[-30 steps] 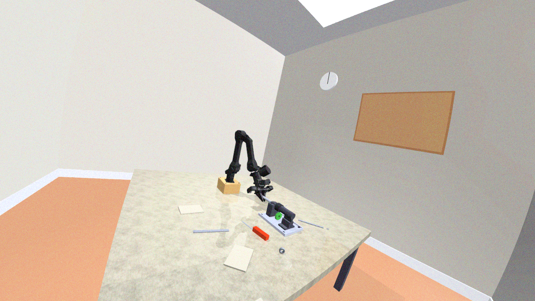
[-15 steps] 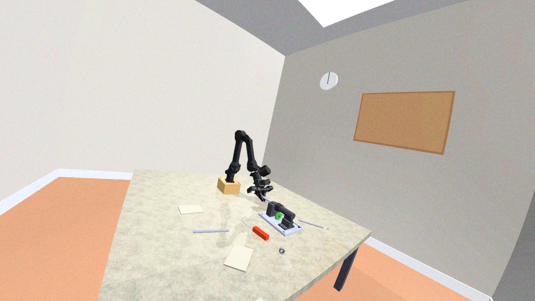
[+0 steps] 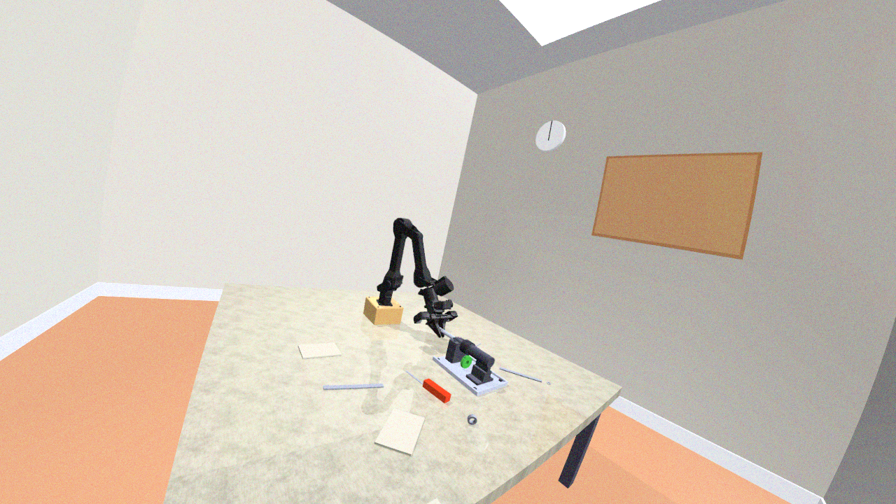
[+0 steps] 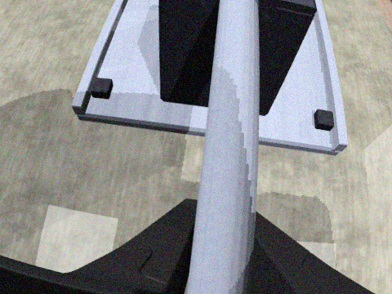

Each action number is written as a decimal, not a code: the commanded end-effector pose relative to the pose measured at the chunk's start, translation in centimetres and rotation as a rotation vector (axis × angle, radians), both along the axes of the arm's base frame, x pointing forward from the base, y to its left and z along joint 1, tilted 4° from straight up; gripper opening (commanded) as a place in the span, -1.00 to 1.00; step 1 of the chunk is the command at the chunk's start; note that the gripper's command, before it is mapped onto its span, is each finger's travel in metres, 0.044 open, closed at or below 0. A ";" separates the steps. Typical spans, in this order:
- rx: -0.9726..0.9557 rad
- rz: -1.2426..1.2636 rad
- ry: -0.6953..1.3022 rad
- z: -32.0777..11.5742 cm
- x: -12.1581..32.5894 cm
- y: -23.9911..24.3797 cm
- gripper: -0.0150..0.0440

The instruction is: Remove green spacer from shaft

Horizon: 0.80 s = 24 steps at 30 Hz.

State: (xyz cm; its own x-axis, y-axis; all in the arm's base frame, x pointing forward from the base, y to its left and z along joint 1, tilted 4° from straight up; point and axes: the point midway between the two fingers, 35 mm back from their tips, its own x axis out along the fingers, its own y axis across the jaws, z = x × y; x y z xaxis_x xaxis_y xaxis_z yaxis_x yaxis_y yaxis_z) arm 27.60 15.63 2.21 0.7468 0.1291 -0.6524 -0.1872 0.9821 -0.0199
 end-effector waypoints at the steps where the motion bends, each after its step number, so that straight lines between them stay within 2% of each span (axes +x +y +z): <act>1: 0.006 -0.003 -0.010 0.3 0.5 0.1 -0.49; 24: 0.007 -0.003 -0.012 0.3 0.3 0.1 -0.49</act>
